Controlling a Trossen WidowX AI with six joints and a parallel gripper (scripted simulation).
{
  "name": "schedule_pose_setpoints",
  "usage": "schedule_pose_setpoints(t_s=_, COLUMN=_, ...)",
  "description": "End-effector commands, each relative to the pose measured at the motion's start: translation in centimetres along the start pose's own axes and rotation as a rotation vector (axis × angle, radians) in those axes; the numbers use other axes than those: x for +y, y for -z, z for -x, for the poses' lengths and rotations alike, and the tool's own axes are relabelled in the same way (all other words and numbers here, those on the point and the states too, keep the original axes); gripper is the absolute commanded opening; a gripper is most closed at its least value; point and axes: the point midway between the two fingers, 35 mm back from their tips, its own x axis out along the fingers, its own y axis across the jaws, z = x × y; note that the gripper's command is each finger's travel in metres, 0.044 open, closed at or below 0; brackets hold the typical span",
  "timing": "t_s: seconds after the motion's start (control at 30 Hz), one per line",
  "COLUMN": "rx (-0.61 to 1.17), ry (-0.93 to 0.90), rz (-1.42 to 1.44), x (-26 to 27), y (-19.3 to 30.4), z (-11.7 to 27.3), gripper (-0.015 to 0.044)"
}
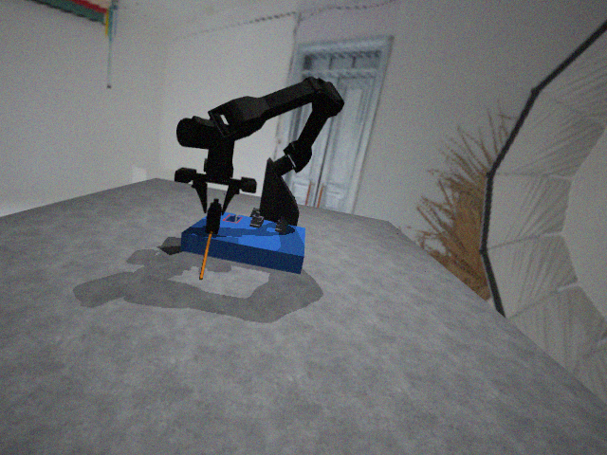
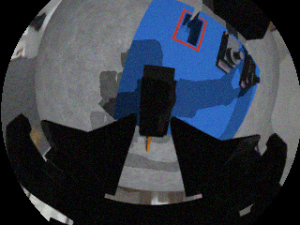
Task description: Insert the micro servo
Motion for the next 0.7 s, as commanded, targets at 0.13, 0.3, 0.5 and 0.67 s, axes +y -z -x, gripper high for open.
schedule_pose_setpoints(t_s=0.13, rx=0.003, ry=0.002, rz=-0.002, x=0.0, y=0.0, z=0.0, gripper=0.0092)
schedule_pose_setpoints(t_s=0.3, rx=0.003, ry=0.001, rz=-0.002, x=0.0, y=0.0, z=1.5, gripper=0.0)
schedule_pose_setpoints(t_s=0.5, rx=0.003, ry=0.0, rz=-0.003, x=-0.4, y=-0.7, z=3.0, gripper=0.0)
schedule_pose_setpoints(t_s=0.67, rx=0.003, ry=0.0, rz=-0.003, x=-0.4, y=-0.5, z=3.0, gripper=0.0)
